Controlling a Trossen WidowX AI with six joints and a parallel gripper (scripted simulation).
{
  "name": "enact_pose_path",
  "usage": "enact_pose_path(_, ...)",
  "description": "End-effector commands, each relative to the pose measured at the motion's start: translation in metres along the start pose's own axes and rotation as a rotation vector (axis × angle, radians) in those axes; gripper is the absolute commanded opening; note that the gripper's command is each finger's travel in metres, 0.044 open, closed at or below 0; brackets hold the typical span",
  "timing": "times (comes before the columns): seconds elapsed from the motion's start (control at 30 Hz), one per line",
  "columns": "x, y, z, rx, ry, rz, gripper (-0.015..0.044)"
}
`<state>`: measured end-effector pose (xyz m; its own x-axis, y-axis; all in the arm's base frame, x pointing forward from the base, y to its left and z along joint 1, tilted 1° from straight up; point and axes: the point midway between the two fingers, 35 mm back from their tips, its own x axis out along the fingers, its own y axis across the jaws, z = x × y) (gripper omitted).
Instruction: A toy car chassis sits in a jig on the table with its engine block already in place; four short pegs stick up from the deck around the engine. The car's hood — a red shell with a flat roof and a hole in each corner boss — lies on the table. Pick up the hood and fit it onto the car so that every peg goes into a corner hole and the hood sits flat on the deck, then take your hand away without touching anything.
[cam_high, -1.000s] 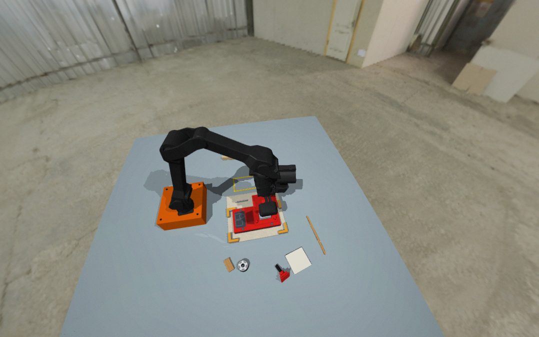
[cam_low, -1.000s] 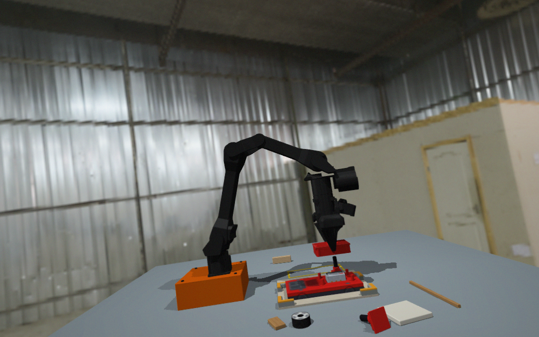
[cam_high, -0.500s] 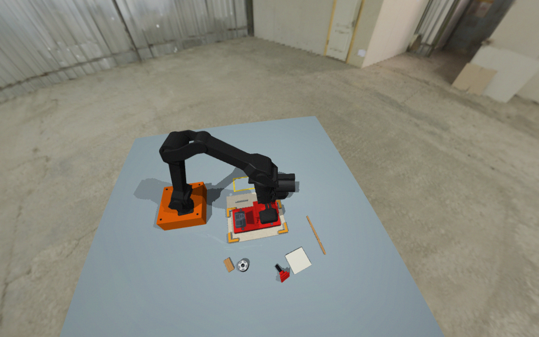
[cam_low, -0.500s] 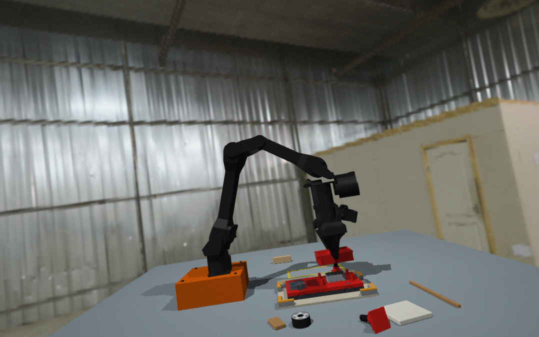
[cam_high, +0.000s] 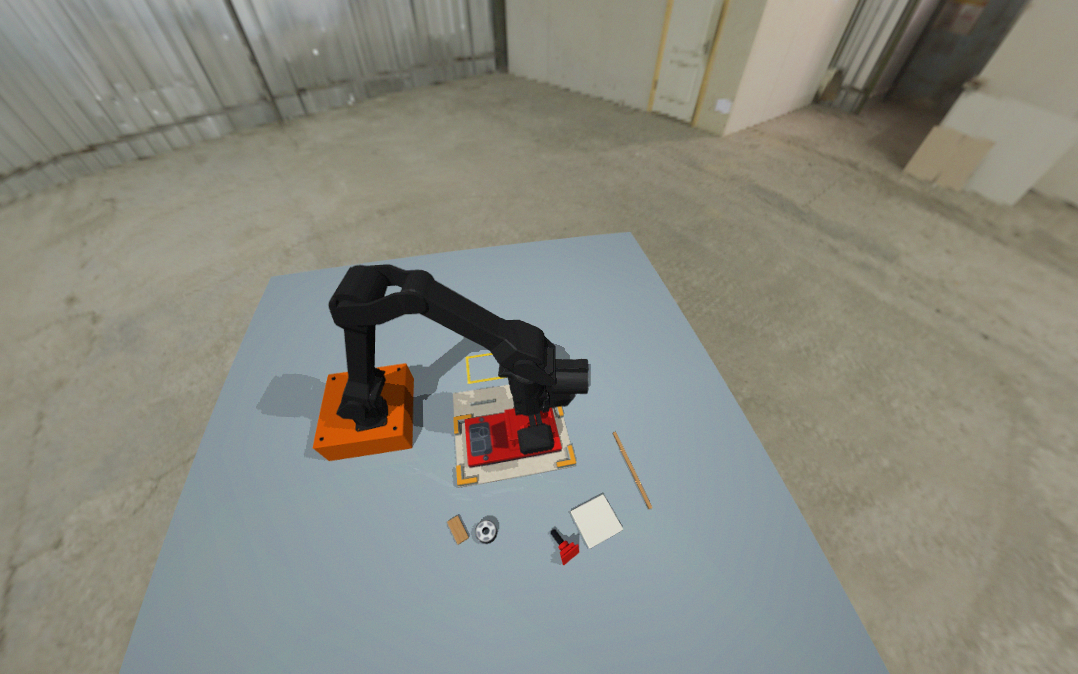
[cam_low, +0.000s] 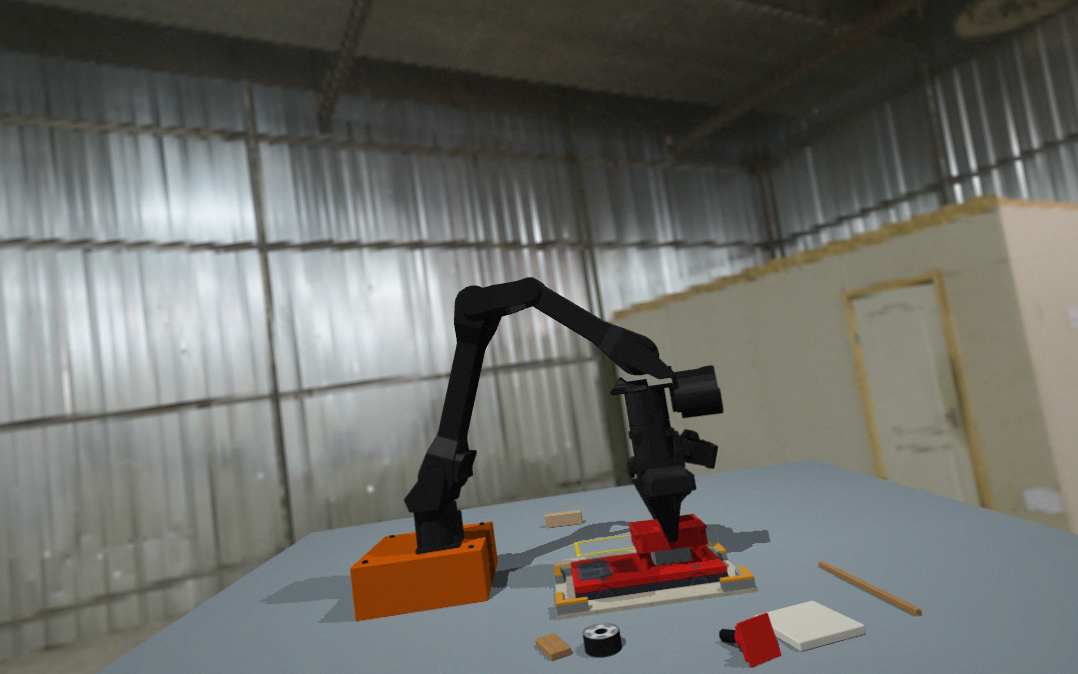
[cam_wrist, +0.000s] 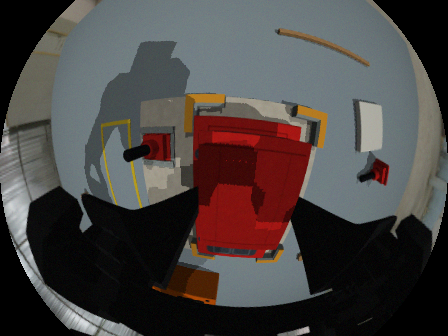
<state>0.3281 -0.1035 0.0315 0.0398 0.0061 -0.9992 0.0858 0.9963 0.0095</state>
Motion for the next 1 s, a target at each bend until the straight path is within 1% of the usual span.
enact_pose_path(0.0,0.0008,0.0006,0.0003,-0.002,-0.001,0.004,0.0)
enact_pose_path(0.97,0.0052,0.0009,0.0002,-0.002,-0.001,0.004,0.0)
